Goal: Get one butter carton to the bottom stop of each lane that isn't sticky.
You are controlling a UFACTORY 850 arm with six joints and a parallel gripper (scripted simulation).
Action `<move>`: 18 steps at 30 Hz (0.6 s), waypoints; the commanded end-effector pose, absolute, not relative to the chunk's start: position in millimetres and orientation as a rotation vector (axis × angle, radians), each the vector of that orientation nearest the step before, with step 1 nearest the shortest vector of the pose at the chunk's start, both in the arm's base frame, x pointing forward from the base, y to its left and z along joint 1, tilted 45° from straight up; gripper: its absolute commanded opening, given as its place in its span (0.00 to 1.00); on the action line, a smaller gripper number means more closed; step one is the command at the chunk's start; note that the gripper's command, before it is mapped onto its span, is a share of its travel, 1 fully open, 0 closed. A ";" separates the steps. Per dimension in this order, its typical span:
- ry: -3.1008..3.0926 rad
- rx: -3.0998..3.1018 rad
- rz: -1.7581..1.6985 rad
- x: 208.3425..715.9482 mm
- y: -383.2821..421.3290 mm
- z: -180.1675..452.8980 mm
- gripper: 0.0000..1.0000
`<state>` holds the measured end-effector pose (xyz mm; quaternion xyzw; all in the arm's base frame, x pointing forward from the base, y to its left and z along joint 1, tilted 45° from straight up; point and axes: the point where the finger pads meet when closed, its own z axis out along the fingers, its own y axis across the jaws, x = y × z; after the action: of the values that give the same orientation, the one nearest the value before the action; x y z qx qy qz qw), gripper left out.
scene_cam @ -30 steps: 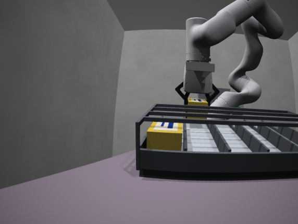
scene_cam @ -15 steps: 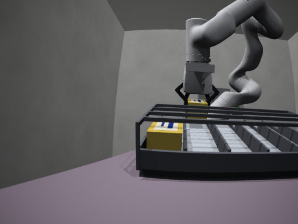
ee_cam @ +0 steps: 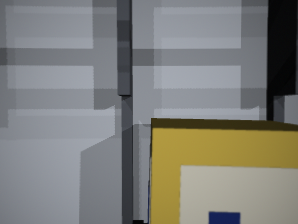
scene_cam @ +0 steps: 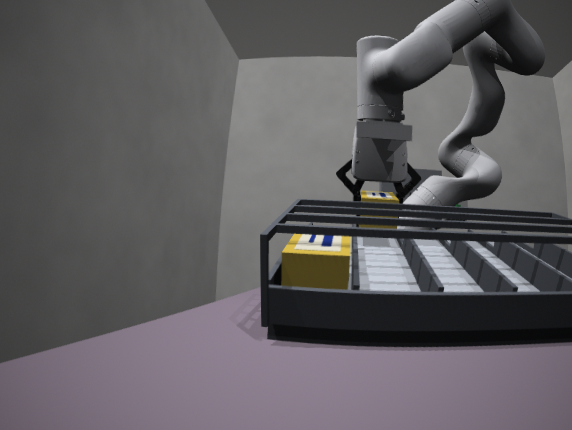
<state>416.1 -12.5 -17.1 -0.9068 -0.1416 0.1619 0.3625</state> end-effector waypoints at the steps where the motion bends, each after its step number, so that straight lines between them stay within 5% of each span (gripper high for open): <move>1: -0.365 -2.336 0.415 416.3 -12.5 -17.1 0.00; 18: -0.365 -2.336 0.415 416.0 -11.2 -19.2 0.00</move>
<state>415.2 -10.9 -19.1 -0.9068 -0.1416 0.1620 0.3625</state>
